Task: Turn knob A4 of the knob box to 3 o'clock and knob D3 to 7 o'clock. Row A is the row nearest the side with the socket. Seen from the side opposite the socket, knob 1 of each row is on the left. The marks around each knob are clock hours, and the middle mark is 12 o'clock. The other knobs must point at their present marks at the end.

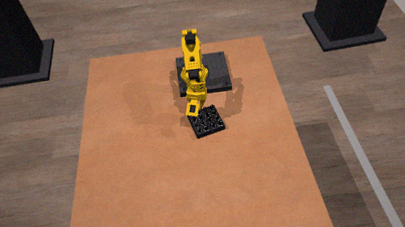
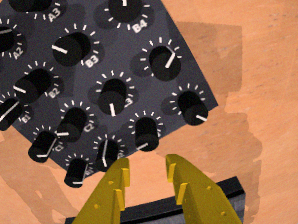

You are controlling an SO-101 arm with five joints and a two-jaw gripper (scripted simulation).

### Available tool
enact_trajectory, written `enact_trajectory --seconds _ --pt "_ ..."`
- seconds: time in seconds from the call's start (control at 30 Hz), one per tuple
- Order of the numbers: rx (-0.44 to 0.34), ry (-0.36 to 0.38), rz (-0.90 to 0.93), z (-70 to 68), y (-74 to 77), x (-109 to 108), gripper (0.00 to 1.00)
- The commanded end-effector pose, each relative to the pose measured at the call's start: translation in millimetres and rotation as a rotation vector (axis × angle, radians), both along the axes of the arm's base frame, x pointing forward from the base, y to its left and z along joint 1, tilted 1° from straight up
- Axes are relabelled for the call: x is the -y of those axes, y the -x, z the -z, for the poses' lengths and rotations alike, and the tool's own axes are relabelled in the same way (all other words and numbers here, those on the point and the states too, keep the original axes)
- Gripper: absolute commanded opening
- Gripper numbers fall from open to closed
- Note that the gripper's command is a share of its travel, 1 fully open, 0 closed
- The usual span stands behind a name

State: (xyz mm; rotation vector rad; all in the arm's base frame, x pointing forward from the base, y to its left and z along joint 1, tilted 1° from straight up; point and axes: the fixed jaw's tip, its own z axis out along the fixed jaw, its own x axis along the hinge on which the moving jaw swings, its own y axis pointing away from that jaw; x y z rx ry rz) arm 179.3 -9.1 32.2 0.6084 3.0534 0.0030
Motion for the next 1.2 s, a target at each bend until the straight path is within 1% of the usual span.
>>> enact_trajectory --seconds 0.0,0.23,0.8,1.17 --pt "-0.014 -0.002 0.001 0.6 0.9 -1.8 0.10" --pt "-0.014 -0.002 0.001 3.4 0.7 -1.7 0.10" --pt "-0.014 -0.002 0.001 21.6 0.5 -1.7 0.10" --pt "-0.014 -0.002 0.001 23.7 0.7 -1.7 0.10"
